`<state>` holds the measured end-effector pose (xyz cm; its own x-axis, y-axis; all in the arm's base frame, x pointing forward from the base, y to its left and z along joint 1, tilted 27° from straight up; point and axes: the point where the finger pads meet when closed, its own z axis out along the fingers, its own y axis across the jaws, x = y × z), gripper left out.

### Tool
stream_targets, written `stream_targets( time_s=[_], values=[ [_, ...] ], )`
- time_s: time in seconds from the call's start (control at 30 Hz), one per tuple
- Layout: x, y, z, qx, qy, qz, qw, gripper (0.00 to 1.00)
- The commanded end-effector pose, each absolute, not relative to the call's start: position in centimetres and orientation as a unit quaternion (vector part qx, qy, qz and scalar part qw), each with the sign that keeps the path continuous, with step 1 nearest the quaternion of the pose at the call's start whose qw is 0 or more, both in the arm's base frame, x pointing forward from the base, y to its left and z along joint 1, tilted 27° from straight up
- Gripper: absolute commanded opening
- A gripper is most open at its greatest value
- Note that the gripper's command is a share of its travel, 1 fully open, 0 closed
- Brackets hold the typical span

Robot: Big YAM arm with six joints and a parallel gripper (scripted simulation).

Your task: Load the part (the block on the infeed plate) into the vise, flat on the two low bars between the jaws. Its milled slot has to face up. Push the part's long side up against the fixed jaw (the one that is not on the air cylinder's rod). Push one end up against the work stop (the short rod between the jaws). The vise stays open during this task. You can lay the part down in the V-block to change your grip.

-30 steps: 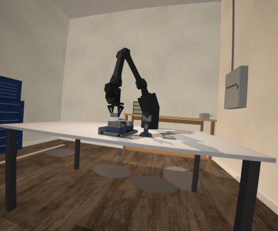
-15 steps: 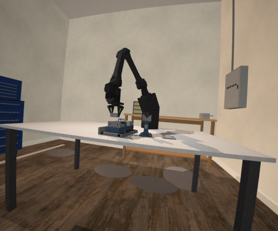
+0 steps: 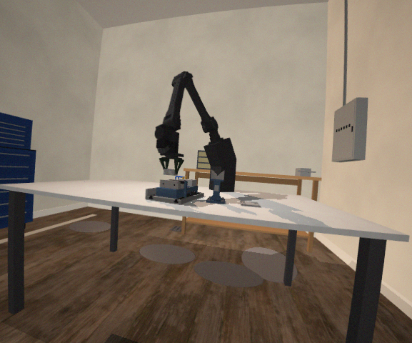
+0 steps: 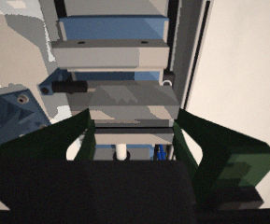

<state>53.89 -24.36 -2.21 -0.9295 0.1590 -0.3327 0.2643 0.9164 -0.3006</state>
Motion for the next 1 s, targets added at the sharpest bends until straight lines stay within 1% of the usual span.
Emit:
stream_targets(
  time_s=[0.0,0.17,0.23,0.7,0.73,0.97],
  values=[
    [55.0,-25.1,-2.1,0.106,0.965,-0.175,0.164,0.00],
    [55.6,-25.2,-1.2,0.106,0.963,-0.178,0.174,0.00],
    [55.4,-25.2,-2.2,0.106,0.964,-0.176,0.167,0.00],
    [55.5,-25.7,-3.1,0.107,0.964,-0.176,0.166,0.00],
    [55.9,-25.7,-1.9,0.107,0.962,-0.178,0.176,0.00],
    [55.6,-25.8,-3.4,0.107,0.964,-0.176,0.166,0.00]
  ],
)
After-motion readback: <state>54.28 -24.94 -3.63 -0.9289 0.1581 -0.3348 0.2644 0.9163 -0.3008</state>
